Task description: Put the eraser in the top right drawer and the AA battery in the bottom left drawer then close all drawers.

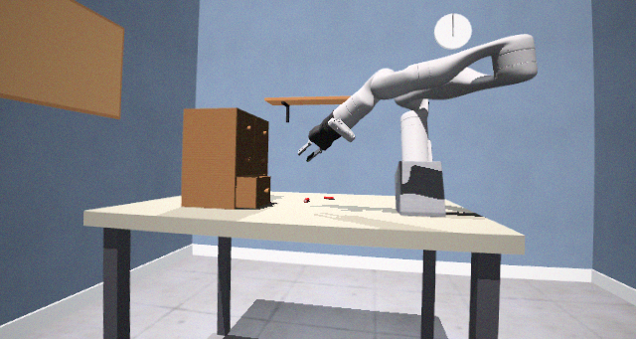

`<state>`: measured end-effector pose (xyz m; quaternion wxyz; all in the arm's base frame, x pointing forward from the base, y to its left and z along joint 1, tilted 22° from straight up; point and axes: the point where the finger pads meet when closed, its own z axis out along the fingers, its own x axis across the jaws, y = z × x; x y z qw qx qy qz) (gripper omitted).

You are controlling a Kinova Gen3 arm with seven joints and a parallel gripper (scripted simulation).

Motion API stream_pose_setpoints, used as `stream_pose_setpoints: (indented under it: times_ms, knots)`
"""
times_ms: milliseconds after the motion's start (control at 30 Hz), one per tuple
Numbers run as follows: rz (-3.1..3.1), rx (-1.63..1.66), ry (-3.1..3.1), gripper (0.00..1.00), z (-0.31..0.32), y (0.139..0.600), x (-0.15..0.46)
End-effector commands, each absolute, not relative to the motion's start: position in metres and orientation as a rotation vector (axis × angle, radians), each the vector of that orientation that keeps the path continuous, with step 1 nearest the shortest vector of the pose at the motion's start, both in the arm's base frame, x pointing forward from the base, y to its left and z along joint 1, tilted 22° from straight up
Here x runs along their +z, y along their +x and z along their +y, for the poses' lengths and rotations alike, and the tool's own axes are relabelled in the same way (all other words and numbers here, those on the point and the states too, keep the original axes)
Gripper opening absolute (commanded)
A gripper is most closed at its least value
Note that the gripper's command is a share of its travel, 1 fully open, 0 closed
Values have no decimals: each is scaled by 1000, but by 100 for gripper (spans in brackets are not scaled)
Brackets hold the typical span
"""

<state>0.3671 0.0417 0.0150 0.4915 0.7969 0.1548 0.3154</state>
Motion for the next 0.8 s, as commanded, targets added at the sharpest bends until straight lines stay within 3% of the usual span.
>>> stream_pose_setpoints:
  times_ms: [0,767]
  knots:
    - [139,707,1953,67,37,358,7]
    - [-760,645,2103,67,47,343,30]
